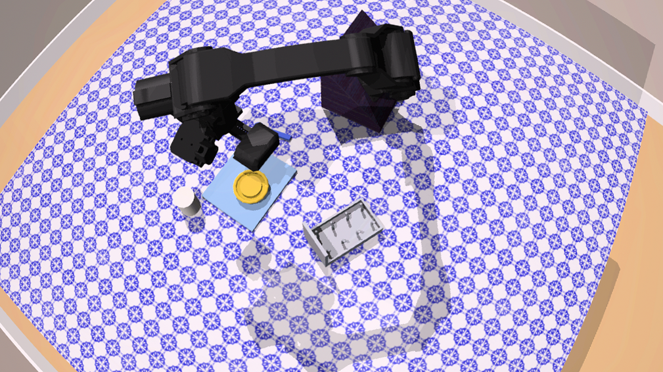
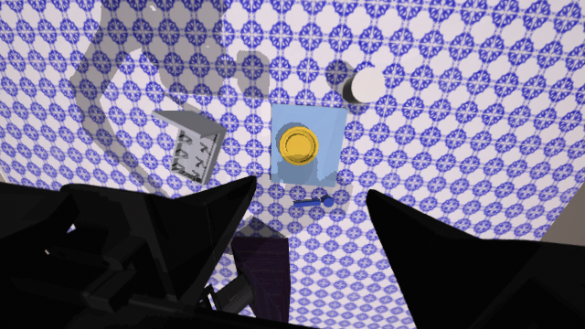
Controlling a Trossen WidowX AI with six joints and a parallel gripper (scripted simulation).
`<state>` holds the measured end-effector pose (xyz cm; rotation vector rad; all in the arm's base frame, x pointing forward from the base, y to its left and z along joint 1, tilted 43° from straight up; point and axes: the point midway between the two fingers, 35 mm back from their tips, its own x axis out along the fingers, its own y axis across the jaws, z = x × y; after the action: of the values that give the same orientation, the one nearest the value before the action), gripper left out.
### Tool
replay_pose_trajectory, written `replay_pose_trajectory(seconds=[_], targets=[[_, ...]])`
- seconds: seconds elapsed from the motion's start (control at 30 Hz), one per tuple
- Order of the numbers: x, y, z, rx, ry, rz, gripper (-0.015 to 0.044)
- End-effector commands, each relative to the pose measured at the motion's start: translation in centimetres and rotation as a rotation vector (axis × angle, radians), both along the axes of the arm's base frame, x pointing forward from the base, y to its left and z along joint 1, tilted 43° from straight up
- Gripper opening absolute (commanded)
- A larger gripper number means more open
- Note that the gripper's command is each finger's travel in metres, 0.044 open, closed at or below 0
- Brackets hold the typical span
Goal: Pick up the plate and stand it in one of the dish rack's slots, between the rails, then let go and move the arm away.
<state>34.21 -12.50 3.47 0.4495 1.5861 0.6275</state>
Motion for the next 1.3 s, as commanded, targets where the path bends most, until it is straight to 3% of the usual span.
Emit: replay_pose_trajectory(seconds=[0.0,0.1,0.43,1.27], targets=[[0.0,0.7,-0.1,0.031,0.032,-0.016,0.04],[0.0,1.2,-0.6,0.031,0.031,-0.016,0.04],[-2.1,8.6,-7.8,0.036,0.03,-0.015,0.04],[-2.6,10.9,-10.6,0.037,0.03,-0.016,0.04]])
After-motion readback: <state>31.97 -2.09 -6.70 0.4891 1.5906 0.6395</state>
